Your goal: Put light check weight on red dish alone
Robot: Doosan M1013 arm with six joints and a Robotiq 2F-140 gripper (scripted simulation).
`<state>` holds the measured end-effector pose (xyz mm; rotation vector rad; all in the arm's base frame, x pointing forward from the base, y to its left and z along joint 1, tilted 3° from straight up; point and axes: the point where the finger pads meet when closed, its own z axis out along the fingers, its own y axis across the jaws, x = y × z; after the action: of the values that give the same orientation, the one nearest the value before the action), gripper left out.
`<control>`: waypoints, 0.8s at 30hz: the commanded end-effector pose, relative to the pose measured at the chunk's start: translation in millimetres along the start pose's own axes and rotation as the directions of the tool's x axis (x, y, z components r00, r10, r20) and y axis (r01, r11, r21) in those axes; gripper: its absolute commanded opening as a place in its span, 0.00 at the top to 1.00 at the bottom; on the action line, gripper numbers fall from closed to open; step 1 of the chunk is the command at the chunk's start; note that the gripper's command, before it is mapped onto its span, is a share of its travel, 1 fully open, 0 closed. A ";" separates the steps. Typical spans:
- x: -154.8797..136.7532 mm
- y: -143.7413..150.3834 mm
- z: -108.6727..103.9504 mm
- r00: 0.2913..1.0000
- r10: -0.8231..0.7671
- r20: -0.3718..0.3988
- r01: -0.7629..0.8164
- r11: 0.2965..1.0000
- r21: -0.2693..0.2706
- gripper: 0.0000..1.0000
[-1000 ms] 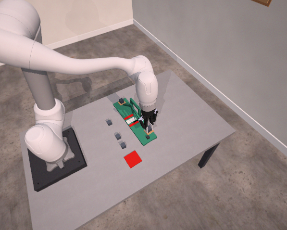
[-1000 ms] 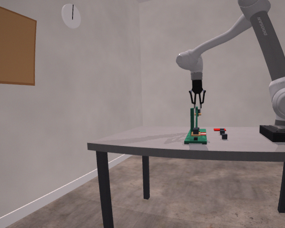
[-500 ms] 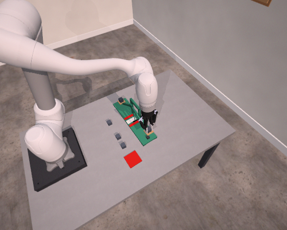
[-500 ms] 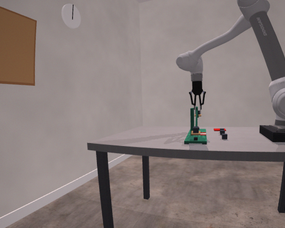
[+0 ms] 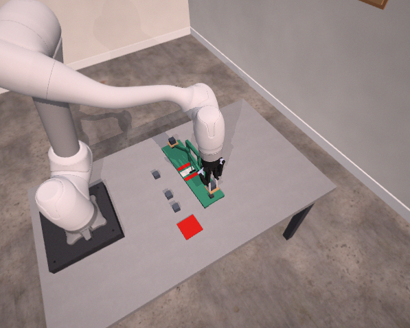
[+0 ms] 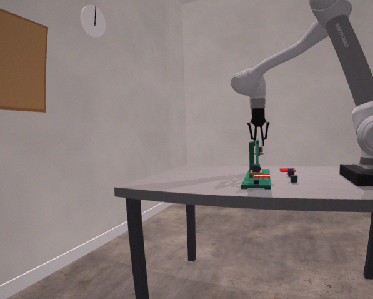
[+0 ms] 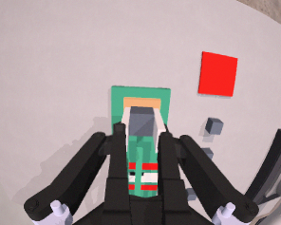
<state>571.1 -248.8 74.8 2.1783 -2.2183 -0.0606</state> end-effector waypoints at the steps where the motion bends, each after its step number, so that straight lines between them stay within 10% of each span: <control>1: -0.1 0.0 0.2 1.000 0.000 0.000 0.000 1.000 0.000 0.76; 24: -5.1 0.0 16.3 1.000 0.000 0.000 0.000 1.000 0.000 0.76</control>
<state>570.4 -244.3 60.2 2.1784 -2.2183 -0.0606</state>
